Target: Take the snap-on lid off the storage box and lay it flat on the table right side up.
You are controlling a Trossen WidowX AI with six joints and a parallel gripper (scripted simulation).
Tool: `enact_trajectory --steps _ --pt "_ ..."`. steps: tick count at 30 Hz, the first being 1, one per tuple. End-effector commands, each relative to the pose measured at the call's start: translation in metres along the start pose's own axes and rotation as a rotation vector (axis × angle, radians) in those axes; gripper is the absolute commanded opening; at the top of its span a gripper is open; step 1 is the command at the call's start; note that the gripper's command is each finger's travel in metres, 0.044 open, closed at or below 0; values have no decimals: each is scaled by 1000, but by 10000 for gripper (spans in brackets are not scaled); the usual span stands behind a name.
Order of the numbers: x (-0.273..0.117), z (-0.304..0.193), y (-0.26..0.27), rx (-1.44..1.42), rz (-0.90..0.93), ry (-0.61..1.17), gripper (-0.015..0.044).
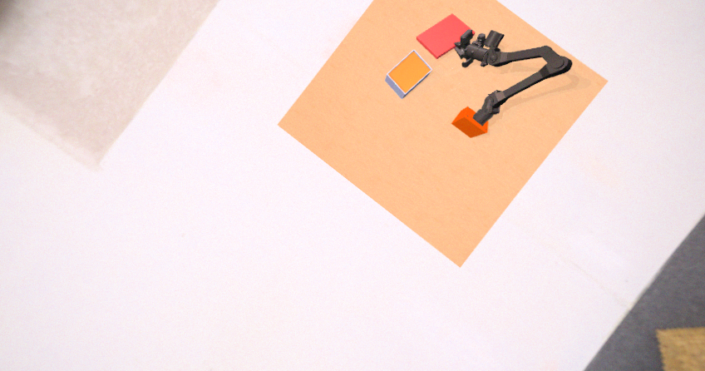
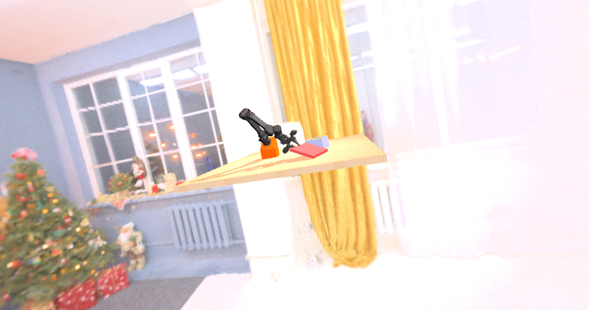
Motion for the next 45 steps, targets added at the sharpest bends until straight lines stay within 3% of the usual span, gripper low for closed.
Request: enact_trajectory --steps 1,7,17,19,25,45 --pt "6 -3 -13 -8 -44 5 0" --pt "8 -2 -15 -8 -44 5 0" --pt "3 2 1 -7 -44 5 263" --pt "3 2 1 -7 -44 5 275" --pt "-5 1 -9 -8 -45 5 433" --pt "-37 7 -33 -9 -46 6 440"
Point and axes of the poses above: the point midway between the two fingers, 35 mm back from their tips, its own x axis out along the fingers, its own y axis across the jaws, z = x × y, the point moved 9 cm from there along -x, back along the fingers, and after that the axes turned 12 degrees about x, right-handed, at the moved point
